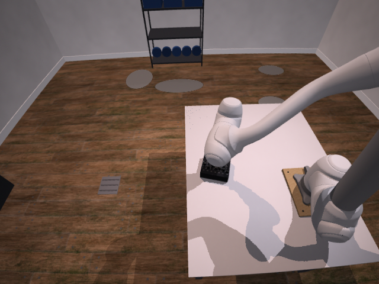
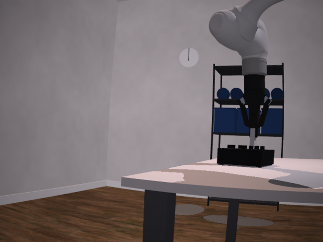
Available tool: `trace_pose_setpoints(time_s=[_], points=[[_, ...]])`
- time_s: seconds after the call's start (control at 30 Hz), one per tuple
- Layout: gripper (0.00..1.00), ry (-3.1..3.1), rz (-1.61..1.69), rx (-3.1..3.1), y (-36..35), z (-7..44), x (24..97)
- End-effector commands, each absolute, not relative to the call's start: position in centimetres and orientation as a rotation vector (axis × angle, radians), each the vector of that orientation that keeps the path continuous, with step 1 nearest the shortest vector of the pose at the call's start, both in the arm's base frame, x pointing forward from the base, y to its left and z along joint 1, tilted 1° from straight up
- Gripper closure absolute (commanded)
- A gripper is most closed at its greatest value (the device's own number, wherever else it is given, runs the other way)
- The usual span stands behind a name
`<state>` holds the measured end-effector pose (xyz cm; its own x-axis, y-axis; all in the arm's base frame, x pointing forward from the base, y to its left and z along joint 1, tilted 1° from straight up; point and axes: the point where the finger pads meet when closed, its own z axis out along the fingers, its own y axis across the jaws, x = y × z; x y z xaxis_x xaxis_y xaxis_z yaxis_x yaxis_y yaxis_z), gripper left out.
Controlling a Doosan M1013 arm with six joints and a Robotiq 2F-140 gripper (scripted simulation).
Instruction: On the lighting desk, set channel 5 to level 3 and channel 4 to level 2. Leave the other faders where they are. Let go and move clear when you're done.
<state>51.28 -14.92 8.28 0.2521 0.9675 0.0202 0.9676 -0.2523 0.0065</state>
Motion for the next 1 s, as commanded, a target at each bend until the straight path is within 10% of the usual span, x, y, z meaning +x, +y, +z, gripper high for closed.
trace_pose_setpoints(time_s=[0.0, 0.97], points=[[0.9, -1.917, -0.032, -2.48, -15.0, 8.3, 51.3], [0.9, -1.917, -0.032, -2.48, -15.5, 10.5, 51.1]])
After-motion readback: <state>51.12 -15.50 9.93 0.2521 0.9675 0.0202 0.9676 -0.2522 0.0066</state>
